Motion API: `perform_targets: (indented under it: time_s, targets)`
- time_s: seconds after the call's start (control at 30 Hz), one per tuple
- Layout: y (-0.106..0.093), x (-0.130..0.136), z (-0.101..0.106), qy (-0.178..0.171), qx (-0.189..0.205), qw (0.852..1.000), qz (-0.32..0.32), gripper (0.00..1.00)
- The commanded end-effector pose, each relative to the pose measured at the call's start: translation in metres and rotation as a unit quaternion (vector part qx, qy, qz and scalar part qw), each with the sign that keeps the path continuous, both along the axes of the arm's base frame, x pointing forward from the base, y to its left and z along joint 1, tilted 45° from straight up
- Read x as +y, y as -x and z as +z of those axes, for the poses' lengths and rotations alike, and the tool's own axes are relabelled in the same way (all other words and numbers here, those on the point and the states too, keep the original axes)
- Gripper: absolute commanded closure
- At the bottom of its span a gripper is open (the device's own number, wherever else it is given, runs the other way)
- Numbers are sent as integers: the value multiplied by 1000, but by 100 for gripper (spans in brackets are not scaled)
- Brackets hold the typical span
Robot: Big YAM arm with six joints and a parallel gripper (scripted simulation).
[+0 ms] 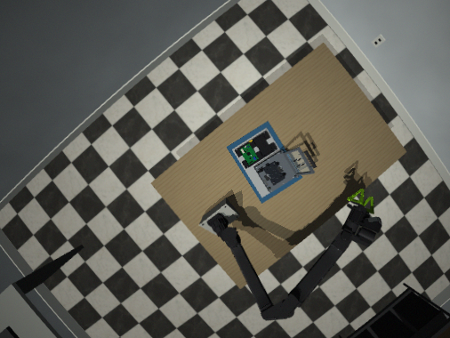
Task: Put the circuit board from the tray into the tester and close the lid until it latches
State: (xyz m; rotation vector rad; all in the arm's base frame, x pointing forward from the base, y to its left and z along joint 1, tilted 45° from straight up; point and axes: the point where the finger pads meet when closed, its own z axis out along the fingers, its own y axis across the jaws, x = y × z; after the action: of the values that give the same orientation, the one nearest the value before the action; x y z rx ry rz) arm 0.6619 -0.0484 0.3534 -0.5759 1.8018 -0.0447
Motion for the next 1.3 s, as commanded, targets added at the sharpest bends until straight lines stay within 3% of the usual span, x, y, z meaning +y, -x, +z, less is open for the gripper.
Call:
perform_targets:
  time_s: [0.0, 0.33, 0.83, 0.9, 0.93, 1.03, 1.07, 1.13, 1.27]
  targets:
    - [10, 35, 39, -15, -33, 999, 13, 0]
    - [31, 43, 64, -39, -50, 998, -19, 0]
    - [103, 57, 128, -130, -112, 980, -104, 0]
    - [103, 57, 128, -130, -112, 980, -104, 0]
    - [122, 59, 141, -155, -128, 972, -121, 0]
    - [141, 60, 152, -182, -144, 963, -138, 0]
    - [142, 60, 153, -184, -146, 962, -139, 0]
    - [126, 85, 114, -166, -81, 972, -147, 0]
    - [112, 98, 97, -148, -47, 977, -145, 0]
